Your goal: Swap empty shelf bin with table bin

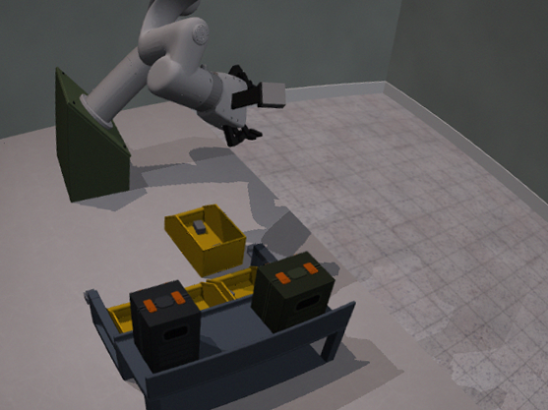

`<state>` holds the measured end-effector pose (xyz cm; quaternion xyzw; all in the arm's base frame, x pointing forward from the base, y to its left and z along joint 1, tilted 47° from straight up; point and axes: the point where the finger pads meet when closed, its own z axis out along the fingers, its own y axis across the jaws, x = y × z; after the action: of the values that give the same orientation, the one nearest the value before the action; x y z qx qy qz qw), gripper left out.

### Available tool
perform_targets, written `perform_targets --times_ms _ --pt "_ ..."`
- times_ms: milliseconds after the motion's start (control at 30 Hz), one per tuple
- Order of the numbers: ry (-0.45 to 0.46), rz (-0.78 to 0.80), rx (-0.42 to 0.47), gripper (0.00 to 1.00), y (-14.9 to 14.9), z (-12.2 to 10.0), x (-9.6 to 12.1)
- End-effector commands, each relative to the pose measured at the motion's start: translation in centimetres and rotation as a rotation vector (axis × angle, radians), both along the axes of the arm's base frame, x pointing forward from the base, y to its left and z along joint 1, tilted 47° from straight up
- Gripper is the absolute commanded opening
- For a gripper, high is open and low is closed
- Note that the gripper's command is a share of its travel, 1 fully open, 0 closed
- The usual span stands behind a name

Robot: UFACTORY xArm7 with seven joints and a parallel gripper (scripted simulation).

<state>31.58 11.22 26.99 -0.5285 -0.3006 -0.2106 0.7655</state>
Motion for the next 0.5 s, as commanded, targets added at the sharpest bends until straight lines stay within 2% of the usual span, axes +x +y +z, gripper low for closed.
perform_targets --times_ms 0,233,467 --pt "-0.018 -0.003 -0.005 1.00 -0.1 -0.2 0.0" --pt "-0.092 -0.005 -0.023 1.00 -0.2 -1.1 -0.1" --pt "-0.215 -0.006 -0.049 1.00 -0.5 -2.6 -0.4"
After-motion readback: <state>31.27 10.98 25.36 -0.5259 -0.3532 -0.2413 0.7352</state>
